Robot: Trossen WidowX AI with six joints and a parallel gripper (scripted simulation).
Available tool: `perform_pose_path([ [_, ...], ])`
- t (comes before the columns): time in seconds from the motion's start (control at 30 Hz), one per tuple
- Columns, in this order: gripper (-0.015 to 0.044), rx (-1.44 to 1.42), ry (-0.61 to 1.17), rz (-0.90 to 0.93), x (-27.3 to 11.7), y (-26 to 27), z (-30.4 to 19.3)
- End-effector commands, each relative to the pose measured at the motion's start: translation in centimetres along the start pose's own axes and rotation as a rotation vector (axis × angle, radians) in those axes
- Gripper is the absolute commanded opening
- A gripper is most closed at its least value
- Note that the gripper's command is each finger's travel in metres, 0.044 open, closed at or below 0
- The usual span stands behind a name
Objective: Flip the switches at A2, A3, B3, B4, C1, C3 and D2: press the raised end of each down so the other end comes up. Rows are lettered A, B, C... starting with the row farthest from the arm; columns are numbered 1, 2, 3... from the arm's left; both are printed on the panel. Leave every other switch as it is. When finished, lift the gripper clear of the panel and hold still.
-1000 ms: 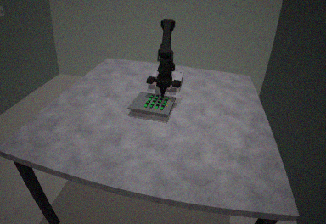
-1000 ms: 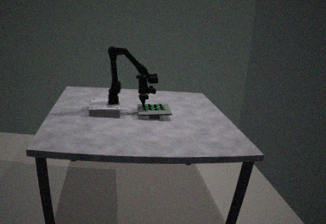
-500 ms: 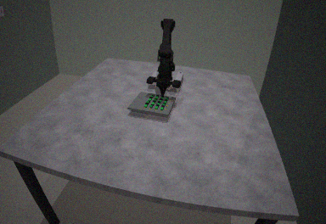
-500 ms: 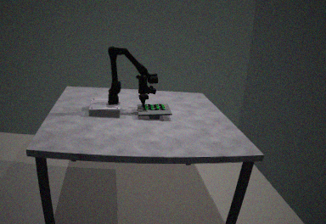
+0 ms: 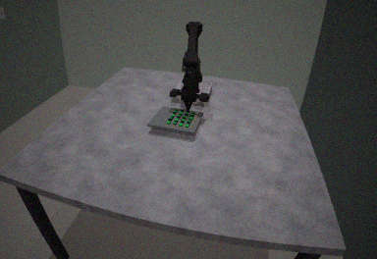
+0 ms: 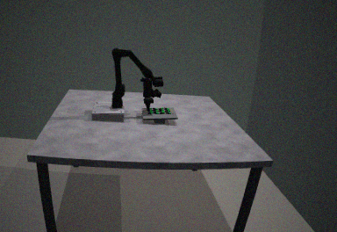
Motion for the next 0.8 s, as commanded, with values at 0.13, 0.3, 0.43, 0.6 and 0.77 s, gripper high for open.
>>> perform_pose_path([
  [0.13, 0.0000, -0.003, -0.003, -0.003, 0.1, 0.0, 0.0],
  [0.3, 0.0000, -0.003, -0.003, -0.003, 0.2, 0.0, 0.0],
  [0.43, 0.0000, -0.003, -0.003, -0.003, 0.3, 0.0, 0.0],
  [0.6, 0.0000, -0.003, -0.003, -0.003, 0.3, 0.0, 0.0],
  [0.77, 0.0000, -0.001, 0.007, 0.001, -2.0, -0.1, 0.4],
])
Point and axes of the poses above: the point midway between the two fingers, 35 mm back from their tips, its own x axis out along the fingers, its own y axis across the jaws, z = x × y, the point moved 5 cm from there along -x, back along the fingers, and after that the axes turned 13 degrees about -x, right-handed, at the moved point
